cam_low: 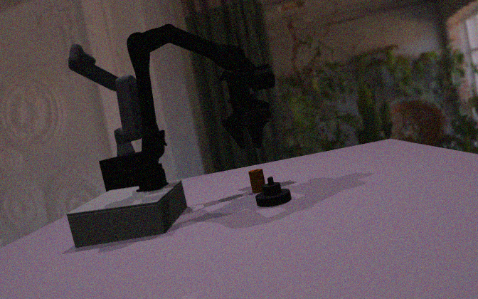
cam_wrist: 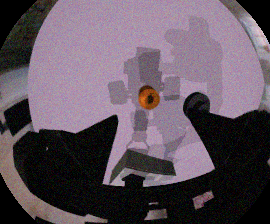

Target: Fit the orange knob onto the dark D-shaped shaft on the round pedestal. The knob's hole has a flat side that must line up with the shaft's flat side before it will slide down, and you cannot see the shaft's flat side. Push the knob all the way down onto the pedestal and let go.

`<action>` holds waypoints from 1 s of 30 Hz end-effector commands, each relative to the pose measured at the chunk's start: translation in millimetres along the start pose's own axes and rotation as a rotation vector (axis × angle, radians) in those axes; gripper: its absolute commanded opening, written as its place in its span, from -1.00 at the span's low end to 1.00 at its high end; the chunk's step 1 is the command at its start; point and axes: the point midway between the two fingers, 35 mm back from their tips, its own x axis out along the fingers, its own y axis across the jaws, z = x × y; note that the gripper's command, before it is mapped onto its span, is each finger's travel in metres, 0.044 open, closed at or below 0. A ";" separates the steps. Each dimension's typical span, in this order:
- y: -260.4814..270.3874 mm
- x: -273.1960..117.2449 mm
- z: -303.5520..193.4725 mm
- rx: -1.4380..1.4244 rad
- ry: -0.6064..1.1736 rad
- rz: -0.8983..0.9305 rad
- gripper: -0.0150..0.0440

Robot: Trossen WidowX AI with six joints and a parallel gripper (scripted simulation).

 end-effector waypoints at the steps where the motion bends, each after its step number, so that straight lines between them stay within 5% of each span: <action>1: -0.8 0.3 0.7 0.421 -0.003 -0.005 1.00; 11: -0.9 0.5 0.7 0.559 -0.003 -0.005 1.00; 30: -1.2 58.0 1.5 0.559 -0.003 -0.005 1.00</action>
